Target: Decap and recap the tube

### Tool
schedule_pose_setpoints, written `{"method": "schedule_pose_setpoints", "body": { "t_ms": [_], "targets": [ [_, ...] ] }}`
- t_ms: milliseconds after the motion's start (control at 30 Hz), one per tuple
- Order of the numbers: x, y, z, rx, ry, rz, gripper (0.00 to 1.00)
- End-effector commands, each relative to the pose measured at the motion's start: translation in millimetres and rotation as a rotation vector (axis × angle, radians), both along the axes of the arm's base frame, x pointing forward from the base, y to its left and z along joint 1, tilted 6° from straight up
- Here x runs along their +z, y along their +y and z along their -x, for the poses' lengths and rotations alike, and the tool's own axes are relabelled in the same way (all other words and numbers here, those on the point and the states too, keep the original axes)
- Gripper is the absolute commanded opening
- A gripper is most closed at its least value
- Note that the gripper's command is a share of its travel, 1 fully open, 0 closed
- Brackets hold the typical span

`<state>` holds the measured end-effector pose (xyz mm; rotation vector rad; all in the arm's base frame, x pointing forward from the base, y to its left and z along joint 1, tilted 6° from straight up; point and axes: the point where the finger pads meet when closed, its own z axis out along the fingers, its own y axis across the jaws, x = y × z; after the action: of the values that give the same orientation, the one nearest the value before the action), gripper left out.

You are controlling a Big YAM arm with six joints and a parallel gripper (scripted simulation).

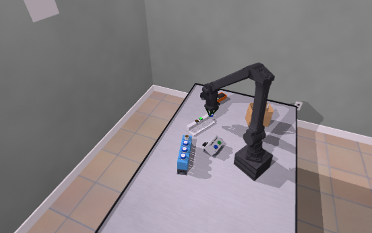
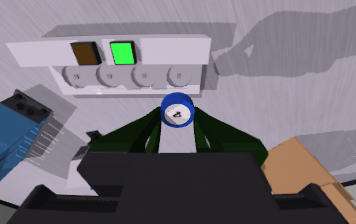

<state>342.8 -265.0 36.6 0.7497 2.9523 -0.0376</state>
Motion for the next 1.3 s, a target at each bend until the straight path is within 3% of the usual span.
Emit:
{"method": "schedule_pose_setpoints", "body": {
  "t_ms": [0,367,433,467,1267],
  "targets": [
    [47,-13,-18.1,-0.003,-0.054,0.041,0.00],
    [93,-12,-11.0,-0.003,-0.056,0.044,0.00],
    [88,-12,-10.9,-0.003,-0.046,0.037,0.00],
    [75,-6,-6.1,-0.001,-0.030,0.023,0.00],
    [75,-6,-6.1,-0.001,-0.030,0.023,0.00]
  ]
}}
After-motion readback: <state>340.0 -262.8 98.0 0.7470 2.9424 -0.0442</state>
